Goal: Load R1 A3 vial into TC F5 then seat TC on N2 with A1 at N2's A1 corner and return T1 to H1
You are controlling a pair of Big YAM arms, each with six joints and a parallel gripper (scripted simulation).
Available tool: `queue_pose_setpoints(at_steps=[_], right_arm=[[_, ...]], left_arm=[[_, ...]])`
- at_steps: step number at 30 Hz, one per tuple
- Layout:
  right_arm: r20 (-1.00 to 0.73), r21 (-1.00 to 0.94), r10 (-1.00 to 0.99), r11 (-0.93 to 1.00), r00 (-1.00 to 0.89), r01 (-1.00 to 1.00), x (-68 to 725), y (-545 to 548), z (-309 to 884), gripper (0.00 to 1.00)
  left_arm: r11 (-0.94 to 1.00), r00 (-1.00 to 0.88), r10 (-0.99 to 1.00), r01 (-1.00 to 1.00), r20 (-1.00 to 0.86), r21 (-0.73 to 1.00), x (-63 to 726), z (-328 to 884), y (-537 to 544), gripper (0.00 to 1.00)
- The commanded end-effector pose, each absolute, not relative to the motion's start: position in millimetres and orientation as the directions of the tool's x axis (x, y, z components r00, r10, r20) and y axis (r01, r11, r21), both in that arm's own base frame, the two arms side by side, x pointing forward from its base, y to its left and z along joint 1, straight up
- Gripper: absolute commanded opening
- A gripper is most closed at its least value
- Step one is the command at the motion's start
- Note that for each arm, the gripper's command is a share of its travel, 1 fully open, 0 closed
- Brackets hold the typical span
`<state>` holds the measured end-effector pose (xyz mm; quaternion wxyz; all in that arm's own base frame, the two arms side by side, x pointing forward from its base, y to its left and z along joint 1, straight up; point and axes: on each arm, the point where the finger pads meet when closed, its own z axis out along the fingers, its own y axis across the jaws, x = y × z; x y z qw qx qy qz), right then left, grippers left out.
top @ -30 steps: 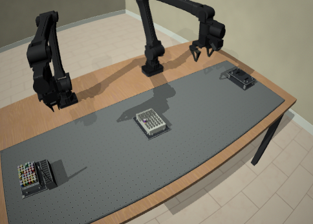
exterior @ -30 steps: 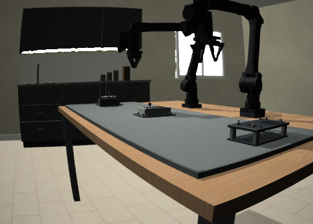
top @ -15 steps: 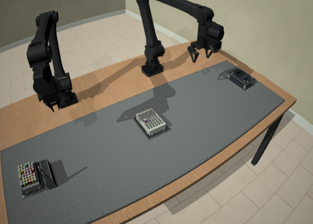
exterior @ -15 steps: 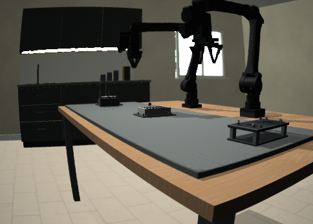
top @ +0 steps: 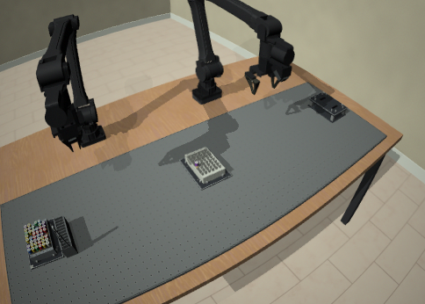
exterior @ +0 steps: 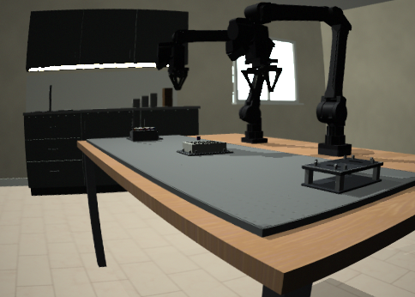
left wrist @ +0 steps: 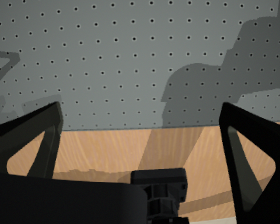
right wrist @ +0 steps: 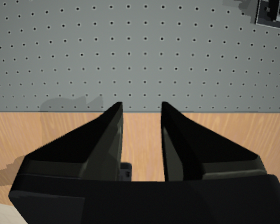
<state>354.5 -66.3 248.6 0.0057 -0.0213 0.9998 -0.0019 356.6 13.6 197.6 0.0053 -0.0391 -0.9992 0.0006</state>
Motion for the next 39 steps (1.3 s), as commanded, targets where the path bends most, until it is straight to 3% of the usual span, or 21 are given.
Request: queue_pose_setpoints(at_steps=[1,39], right_arm=[[0.015,0.005,-0.029,1.0,-0.999,-0.029,353.3,-66.7,241.0,0.24],[0.015,0.005,-0.029,1.0,-0.999,-0.029,353.3,-66.7,241.0,0.24]], left_arm=[[0.998,-0.998,0.056,0.056,-0.002,0.0,365.1,190.1,-1.5,1.0],[0.998,-0.997,0.056,0.056,-0.049,-0.012,395.7,151.3,-126.8,1.0]])
